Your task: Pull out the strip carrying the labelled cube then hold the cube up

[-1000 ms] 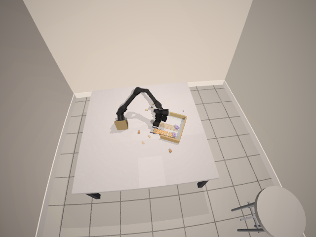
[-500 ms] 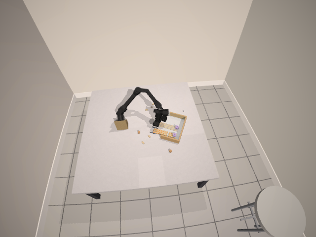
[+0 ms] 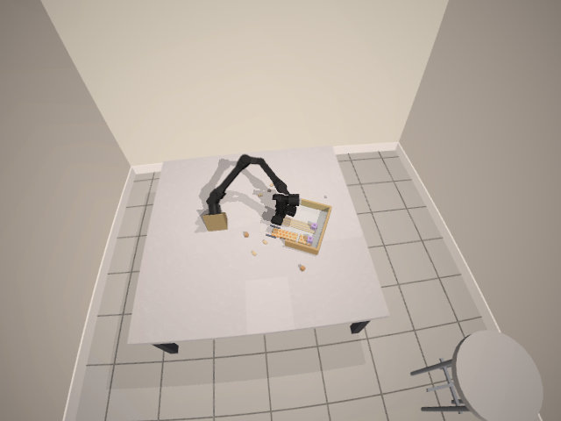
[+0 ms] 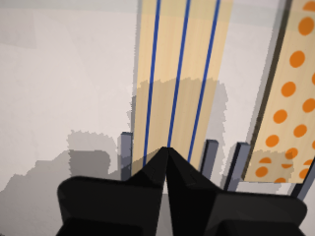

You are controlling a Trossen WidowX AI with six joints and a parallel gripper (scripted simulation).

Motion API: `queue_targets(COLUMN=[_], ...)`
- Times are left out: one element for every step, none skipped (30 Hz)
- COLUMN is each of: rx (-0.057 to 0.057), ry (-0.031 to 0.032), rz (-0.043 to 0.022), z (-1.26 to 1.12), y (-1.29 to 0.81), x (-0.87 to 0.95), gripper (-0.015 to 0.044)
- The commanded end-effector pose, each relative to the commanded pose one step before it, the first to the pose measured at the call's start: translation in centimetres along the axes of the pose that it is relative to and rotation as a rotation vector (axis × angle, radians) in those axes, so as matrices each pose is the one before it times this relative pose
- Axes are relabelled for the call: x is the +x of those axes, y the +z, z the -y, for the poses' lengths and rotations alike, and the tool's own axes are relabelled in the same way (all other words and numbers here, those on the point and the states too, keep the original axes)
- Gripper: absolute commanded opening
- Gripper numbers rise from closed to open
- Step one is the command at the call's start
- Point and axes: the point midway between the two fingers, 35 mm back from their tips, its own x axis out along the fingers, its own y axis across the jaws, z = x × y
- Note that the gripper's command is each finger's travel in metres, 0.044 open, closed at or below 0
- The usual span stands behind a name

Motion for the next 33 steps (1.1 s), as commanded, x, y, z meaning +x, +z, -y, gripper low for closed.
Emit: queue_targets(rx=[0.0012,0.0000,0.0000,0.0000,0.0000,0.0000,0.0000,0.0000,0.0000,0.0000,0.0000,0.0000,0.0000,0.0001,0.0001,0.0001,0.0001,0.0001,0.0001,0.0001,0.0001,0.0001,0.0001,0.0001,0.0001,0.0001,0.0001,0.0001,0.0000,0.0000,0.0000,-0.0001,-0.0001], ry=[0.00062,0.00000,0.00001,0.00000,0.00001,0.00000,0.00001,0.00000,0.00001,0.00000,0.00000,0.00000,0.00000,0.00000,0.00000,0.00000,0.00000,0.00000,0.00000,0.00000,0.00000,0.00000,0.00000,0.00000,0.00000,0.00000,0.00000,0.00000,-0.00001,-0.00002,-0.00003,-0.00004,-0.00004], rz=[-0.00392,0.00000,0.00000,0.00000,0.00000,0.00000,0.00000,0.00000,0.00000,0.00000,-0.00001,-0.00003,-0.00004,-0.00007,-0.00007,-0.00007,-0.00008,-0.00008,-0.00007,-0.00007,-0.00007,-0.00007,-0.00007,-0.00007,-0.00007,-0.00007,-0.00007,-0.00007,0.00002,0.00005,0.00006,0.00009,0.00008], z=[-0.004,0.000,0.000,0.000,0.000,0.000,0.000,0.000,0.000,0.000,0.000,0.001,0.002,0.004,0.005,0.005,0.006,0.007,0.006,0.007,0.006,0.007,0.005,0.006,0.005,0.006,0.005,0.005,-0.003,-0.010,-0.013,-0.018,-0.018], y=[-0.107,0.000,0.000,0.000,0.000,0.000,0.000,0.000,0.000,0.000,-0.025,-0.075,-0.098,-0.148,-0.158,-0.161,-0.163,-0.163,-0.156,-0.157,-0.155,-0.156,-0.148,-0.150,-0.150,-0.153,-0.144,-0.146,0.023,0.070,0.082,0.119,0.118], x=[0.267,0.008,0.012,0.008,0.012,0.008,0.012,0.008,0.012,0.008,0.000,0.001,0.001,0.002,0.002,0.003,0.004,0.004,0.005,0.006,0.006,0.006,0.006,0.006,0.006,0.007,0.006,0.007,-0.015,-0.044,-0.059,-0.086,-0.091], gripper=[0.0000,0.0000,0.0000,0.0000,0.0000,0.0000,0.0000,0.0000,0.0000,0.0000,0.0000,0.0000,0.0000,0.0000,0.0000,0.0000,0.0000,0.0000,0.0000,0.0000,0.0000,0.0000,0.0000,0.0000,0.0000,0.0000,0.0000,0.0000,0.0000,0.0000,0.0000,0.0000,0.0000])
